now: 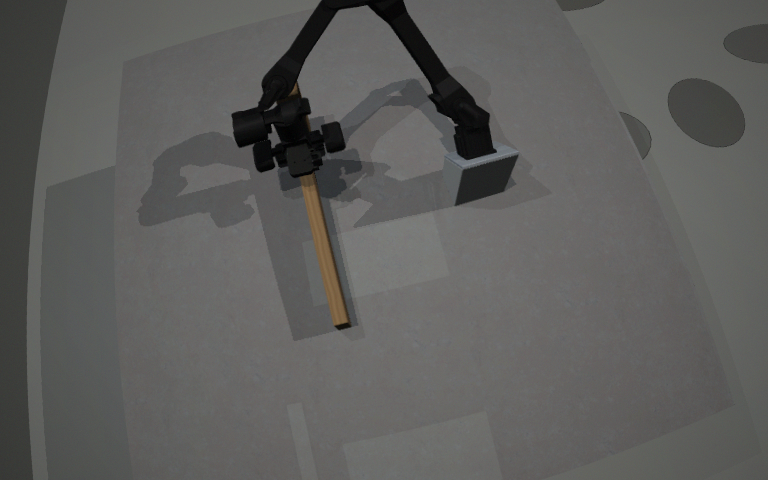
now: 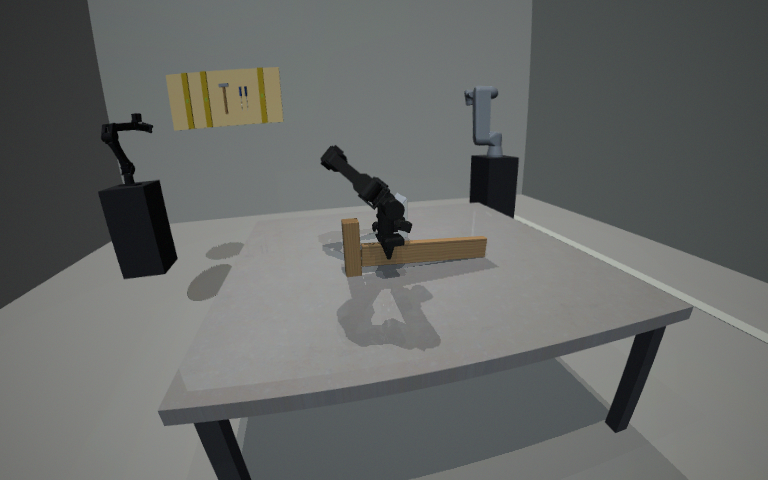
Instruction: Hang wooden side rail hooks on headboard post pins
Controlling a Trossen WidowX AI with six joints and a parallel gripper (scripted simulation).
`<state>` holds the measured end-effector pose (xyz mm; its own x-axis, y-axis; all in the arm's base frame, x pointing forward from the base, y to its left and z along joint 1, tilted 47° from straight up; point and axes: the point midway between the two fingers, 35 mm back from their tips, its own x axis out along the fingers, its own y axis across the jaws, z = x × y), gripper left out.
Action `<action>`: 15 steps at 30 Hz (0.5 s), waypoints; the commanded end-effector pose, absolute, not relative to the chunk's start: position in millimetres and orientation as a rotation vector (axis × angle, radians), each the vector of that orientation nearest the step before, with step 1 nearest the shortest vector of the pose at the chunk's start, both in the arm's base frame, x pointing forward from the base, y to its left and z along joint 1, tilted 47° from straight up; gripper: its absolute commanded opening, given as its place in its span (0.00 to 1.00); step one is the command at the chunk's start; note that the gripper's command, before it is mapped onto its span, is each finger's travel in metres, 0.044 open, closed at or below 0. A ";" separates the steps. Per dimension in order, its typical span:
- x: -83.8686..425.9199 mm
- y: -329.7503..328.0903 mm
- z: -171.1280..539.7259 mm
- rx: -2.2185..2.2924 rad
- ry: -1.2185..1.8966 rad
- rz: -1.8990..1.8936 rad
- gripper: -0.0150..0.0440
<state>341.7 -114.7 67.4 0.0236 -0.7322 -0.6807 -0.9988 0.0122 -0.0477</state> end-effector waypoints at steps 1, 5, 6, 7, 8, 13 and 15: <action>343.8 -113.2 70.1 -1.785 1.755 0.650 0.25; 343.5 -113.6 70.3 -1.785 1.755 0.650 0.25; 343.4 -113.7 70.3 -1.785 1.755 0.650 0.25; 343.3 -113.8 70.4 -1.785 1.755 0.650 0.25; 343.1 -113.9 70.4 -1.785 1.755 0.650 0.25; 342.6 -114.5 70.6 -1.785 1.755 0.650 0.25; 342.3 -114.7 70.7 -1.785 1.755 0.650 0.25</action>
<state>341.6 -116.0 68.8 0.0237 -0.7323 -0.6805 -0.9988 0.0115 -0.0473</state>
